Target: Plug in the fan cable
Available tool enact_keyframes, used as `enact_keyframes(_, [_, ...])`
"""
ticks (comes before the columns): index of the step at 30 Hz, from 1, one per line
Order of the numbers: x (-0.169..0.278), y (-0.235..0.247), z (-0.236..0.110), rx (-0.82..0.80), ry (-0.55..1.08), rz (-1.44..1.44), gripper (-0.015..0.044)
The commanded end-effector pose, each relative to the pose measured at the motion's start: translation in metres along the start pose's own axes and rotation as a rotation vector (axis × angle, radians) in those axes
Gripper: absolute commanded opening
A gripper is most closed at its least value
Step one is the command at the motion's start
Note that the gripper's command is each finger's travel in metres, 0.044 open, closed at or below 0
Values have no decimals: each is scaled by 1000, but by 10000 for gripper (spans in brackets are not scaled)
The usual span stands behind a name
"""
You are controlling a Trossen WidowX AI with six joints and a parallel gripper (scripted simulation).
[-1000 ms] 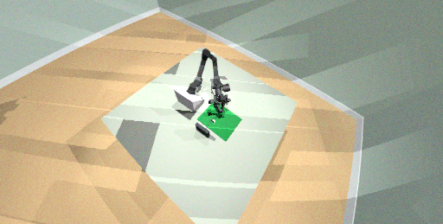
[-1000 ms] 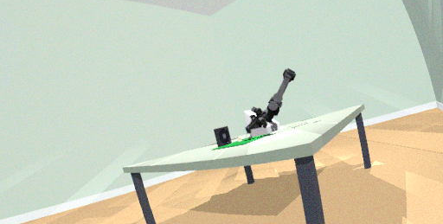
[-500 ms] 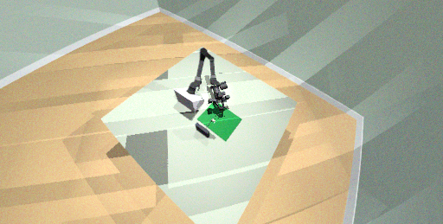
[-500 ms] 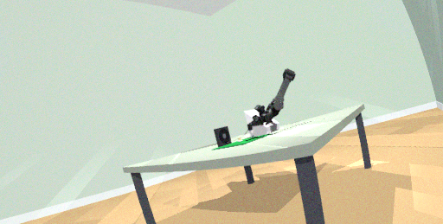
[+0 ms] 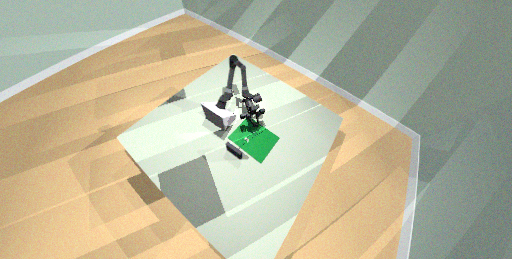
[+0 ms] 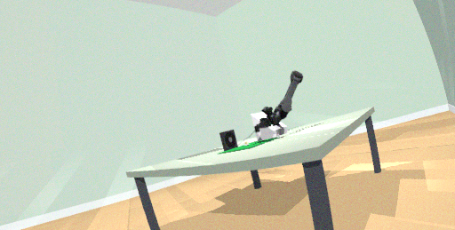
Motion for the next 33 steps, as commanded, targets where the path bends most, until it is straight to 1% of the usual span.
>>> enact_keyframes(1, [-1, 2, 0, -4, 3, -4, 0])
enact_keyframes(15, [-5, 1, -1, 0, 0, 0, 0])
enact_keyframes(33, [10, 0, 2, 2, -1, 4, 0])
Point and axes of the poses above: the point midway between the two fingers, 35 mm back from their tips, its own z axis out along the fingers, its own y axis across the jaws, x = y × z, the point moved 9 cm from there along -z, back along the fingers, and after that the axes turned 13 degrees about z, right-handed, at the moved point
